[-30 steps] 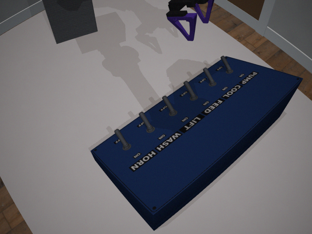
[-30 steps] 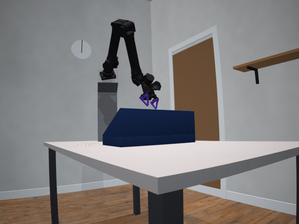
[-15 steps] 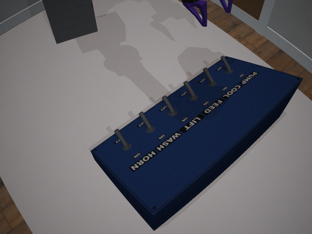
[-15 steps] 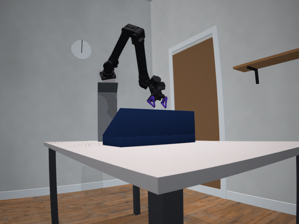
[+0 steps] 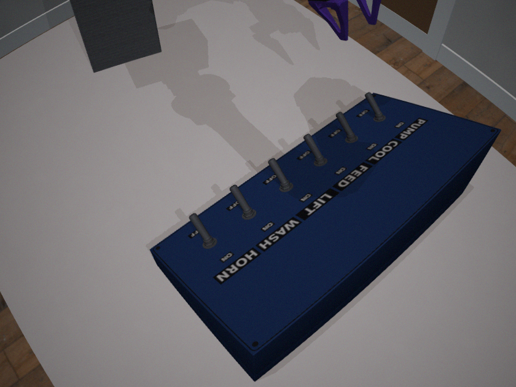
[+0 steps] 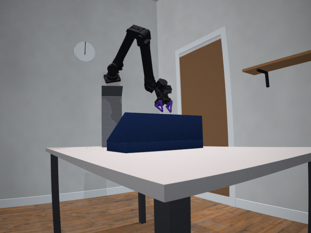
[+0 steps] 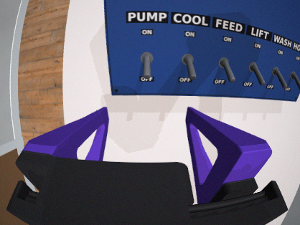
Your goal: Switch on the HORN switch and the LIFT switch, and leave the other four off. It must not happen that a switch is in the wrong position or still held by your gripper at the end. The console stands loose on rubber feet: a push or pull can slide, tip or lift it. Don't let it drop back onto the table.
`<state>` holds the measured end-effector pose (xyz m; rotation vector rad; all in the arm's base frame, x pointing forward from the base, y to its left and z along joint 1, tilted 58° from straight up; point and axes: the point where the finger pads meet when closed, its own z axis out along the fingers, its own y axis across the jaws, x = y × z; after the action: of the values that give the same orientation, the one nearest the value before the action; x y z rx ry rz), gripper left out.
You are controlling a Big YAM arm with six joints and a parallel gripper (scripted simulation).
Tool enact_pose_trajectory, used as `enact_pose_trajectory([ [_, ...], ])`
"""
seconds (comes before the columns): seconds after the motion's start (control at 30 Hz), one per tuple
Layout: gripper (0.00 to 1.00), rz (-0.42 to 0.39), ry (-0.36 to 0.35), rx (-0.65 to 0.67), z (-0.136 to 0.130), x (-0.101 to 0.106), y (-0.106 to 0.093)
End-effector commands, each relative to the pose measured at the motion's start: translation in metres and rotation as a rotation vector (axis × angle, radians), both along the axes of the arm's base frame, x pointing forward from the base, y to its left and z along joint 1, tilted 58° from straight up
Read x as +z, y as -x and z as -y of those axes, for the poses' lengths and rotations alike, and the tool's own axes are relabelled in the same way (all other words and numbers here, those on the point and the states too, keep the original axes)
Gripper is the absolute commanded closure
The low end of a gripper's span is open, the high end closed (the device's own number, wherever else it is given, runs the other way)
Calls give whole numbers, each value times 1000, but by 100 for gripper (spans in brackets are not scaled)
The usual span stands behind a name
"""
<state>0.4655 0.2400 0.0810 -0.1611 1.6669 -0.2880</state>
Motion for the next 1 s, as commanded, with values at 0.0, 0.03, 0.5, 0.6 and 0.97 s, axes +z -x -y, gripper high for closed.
enact_pose_trajectory([
  [0.0,30,10,-17,12,-7,4,3],
  [0.03,30,10,-17,12,-7,4,3],
  [0.5,30,10,-17,12,-7,4,3],
  [0.6,30,10,-17,12,-7,4,3],
  [0.97,30,22,-32,23,-43,102,-10],
])
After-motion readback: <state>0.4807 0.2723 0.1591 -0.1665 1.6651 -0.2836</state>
